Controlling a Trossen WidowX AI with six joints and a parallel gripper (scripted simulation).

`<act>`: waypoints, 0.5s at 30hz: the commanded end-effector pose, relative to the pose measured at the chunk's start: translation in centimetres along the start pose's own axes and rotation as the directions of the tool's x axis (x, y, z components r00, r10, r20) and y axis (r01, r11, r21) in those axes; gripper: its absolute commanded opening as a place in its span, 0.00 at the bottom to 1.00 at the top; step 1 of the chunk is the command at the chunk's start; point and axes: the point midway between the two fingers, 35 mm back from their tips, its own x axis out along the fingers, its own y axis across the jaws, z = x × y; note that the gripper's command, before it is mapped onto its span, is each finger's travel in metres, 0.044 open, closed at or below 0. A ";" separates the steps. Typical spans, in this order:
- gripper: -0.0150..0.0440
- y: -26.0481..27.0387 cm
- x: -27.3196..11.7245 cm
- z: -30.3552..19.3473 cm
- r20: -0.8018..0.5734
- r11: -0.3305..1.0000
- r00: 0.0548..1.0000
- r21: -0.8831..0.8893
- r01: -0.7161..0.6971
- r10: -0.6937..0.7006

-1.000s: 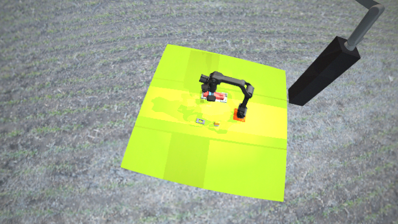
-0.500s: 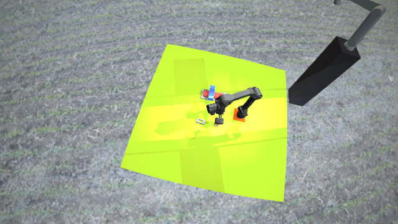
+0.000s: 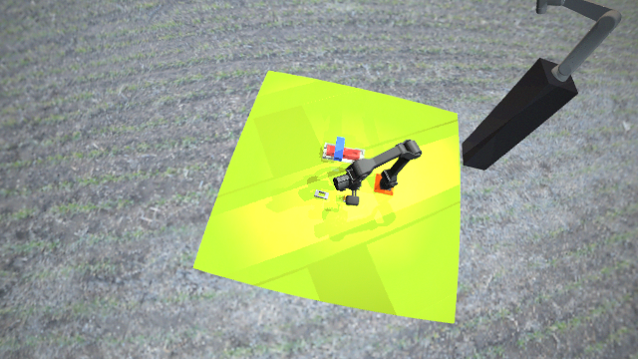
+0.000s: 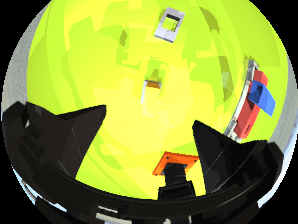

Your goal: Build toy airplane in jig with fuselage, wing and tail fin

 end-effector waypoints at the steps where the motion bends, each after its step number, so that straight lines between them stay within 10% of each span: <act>1: 1.00 0.1 1.2 -0.1 0.000 1.000 1.000 0.006 -0.006 0.006; 15: 1.00 0.1 3.2 -0.1 0.000 1.000 1.000 0.006 -0.006 0.006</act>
